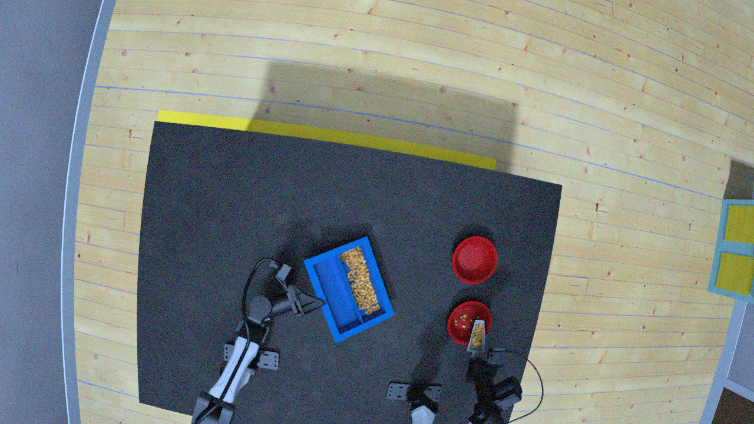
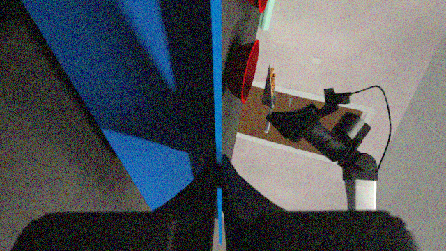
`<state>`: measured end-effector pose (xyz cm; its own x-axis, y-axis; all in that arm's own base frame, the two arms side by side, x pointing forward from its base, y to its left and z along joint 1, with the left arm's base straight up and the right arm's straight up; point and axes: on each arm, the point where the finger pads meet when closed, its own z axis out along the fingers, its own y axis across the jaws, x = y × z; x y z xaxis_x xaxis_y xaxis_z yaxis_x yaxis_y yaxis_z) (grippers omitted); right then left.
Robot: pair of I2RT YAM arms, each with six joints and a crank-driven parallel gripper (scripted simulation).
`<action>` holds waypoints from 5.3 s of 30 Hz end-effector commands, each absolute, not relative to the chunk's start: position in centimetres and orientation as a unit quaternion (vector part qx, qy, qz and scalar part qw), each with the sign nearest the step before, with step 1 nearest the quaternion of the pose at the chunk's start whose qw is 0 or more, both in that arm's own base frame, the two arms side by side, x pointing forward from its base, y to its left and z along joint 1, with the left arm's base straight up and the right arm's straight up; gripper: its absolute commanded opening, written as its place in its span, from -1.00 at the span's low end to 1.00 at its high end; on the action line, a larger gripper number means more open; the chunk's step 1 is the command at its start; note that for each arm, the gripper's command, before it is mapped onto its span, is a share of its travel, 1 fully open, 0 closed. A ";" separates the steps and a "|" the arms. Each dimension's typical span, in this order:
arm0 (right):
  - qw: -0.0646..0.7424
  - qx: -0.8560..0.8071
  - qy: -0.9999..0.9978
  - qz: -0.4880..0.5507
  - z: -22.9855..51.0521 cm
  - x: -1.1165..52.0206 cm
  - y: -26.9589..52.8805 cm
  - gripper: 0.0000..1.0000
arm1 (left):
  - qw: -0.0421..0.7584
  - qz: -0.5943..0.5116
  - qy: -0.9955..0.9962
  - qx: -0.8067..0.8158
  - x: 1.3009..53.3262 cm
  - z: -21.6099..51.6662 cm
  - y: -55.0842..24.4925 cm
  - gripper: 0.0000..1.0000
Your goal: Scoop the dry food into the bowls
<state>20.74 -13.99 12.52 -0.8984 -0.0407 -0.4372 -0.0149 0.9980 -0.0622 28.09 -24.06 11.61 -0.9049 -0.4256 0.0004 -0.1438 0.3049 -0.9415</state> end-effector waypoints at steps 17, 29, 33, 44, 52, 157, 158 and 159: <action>0.214 -0.082 0.972 -0.053 14.0 21.8 -15.3 -1.00 | 0.168 -0.589 0.779 -0.136 29.1 15.1 -24.6 -1.00; 0.208 -0.111 0.970 -0.066 14.7 21.9 -15.9 -1.00 | 0.168 -0.589 0.779 -0.136 29.1 15.1 -24.6 -1.00; 0.201 -0.126 0.969 -0.066 14.7 22.1 -16.0 -1.00 | 0.168 -0.589 0.779 -0.136 29.1 15.1 -24.6 -1.00; 0.188 -0.155 0.967 -0.070 14.8 22.3 -16.5 -1.00 | 0.168 -0.589 0.779 -0.136 29.1 15.1 -24.6 -1.00; 0.179 -0.176 0.965 -0.075 15.0 22.4 -16.9 -1.00 | 0.168 -0.589 0.779 -0.136 29.1 15.1 -24.6 -1.00; 0.183 -0.174 0.965 -0.069 14.6 22.0 -16.5 -1.00 | 0.168 -0.589 0.779 -0.136 29.1 15.1 -24.6 -1.00; 0.189 -0.158 0.967 -0.066 14.4 21.9 -16.2 -1.00 | 0.168 -0.589 0.779 -0.136 29.1 15.1 -24.6 -1.00; 0.194 -0.142 0.969 -0.062 14.2 21.8 -16.0 -1.00 | 0.168 -0.589 0.779 -0.136 29.1 15.1 -24.6 -1.00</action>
<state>21.61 -16.42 13.62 -0.8758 -0.3919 -0.2818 -0.3558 0.9186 -0.1719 28.09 -24.06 11.61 -0.9049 -0.4256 0.0004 -0.1438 0.3049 -0.9415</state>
